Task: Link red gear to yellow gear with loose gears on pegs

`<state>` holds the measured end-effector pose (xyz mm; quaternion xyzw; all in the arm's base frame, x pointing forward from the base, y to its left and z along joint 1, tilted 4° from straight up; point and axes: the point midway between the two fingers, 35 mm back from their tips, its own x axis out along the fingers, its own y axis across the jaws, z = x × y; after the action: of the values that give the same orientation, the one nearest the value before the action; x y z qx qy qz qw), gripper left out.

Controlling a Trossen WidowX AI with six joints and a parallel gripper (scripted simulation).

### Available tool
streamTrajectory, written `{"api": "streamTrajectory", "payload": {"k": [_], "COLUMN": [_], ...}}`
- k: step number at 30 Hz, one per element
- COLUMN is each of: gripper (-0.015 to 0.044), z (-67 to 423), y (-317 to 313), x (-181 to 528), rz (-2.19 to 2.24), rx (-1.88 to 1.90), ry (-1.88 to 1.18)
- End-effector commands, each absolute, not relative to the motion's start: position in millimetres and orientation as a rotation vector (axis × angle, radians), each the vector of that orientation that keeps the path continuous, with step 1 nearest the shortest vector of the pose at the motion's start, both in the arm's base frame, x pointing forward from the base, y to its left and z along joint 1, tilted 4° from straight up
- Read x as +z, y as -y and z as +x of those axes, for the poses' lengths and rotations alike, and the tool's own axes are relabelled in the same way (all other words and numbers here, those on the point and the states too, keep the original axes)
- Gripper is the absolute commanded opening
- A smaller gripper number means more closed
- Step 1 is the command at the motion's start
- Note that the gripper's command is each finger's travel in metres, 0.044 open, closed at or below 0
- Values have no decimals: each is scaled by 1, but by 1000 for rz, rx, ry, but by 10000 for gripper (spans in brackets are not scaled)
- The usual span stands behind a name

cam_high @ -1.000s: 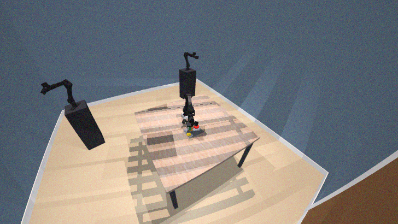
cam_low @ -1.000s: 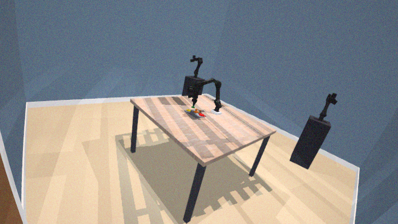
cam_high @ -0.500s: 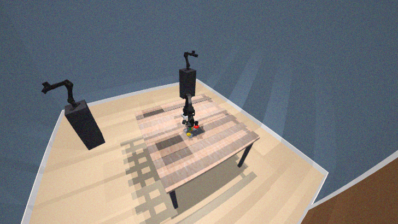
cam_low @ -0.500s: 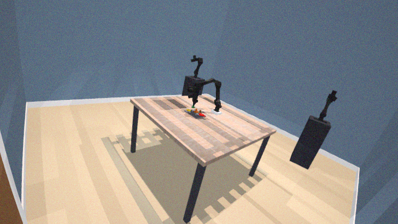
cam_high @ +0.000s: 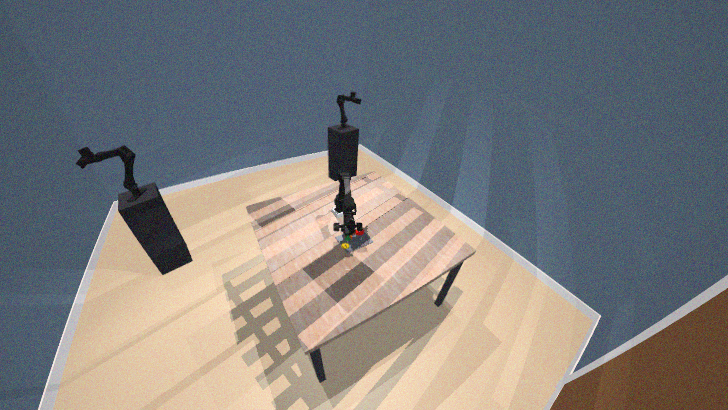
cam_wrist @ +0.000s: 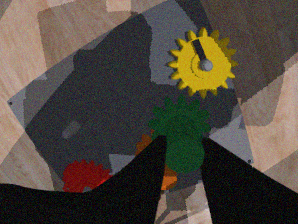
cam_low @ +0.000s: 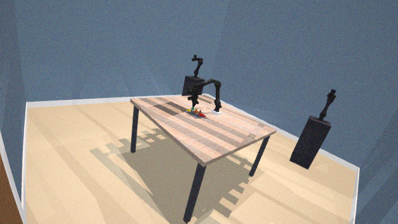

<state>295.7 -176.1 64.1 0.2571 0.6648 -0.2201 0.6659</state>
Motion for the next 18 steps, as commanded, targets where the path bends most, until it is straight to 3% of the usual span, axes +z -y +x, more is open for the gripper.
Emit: {"api": "streamTrajectory", "payload": {"k": [1, 18], "gripper": [0, 0], "z": [295, 294], "y": [176, 175], "x": [58, 42], "rz": [593, 921], "rx": [-513, -841], "ry": [-1503, -1400]}}
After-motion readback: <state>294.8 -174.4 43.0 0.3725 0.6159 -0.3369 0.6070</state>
